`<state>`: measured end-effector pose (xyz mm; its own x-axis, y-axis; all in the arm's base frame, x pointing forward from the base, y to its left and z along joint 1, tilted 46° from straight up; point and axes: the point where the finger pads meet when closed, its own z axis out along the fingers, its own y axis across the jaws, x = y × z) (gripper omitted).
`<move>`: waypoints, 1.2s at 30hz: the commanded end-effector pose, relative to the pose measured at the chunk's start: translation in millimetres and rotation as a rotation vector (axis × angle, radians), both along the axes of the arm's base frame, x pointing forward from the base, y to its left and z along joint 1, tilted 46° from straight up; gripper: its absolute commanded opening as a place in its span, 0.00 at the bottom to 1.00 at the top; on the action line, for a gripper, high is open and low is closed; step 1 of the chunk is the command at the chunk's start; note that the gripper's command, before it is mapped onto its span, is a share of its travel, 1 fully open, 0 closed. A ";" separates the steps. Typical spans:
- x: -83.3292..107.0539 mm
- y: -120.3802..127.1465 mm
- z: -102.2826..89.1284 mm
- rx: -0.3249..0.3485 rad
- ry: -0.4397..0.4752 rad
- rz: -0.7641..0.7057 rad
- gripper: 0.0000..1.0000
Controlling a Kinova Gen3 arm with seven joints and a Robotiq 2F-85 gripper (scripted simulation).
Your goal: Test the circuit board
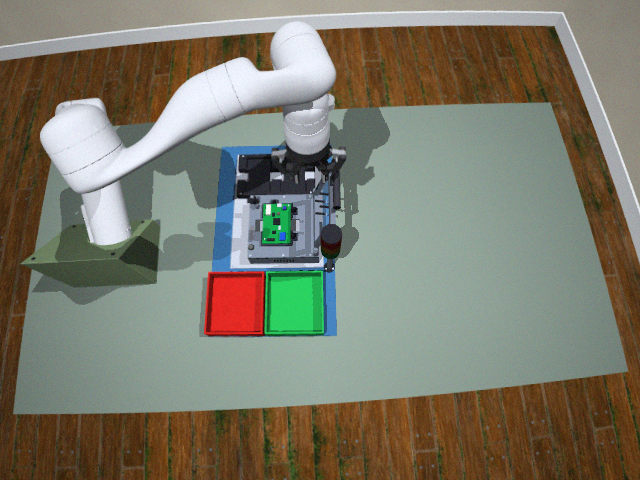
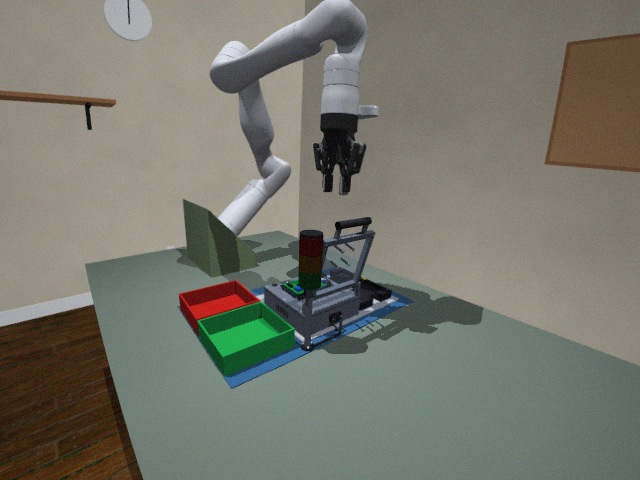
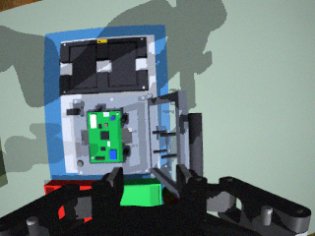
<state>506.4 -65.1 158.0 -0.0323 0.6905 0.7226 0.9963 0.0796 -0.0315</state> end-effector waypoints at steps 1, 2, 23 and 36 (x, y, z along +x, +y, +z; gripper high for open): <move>10.4 7.4 2.0 0.000 0.001 0.011 0.50; 14.9 7.8 1.8 0.000 0.001 0.011 0.50; 53.9 11.4 0.6 0.000 0.001 0.011 0.50; 53.6 14.1 -2.1 0.000 0.001 0.011 0.50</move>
<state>560.3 -51.1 156.3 -0.0391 0.6900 0.7228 0.9953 0.0913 -0.0333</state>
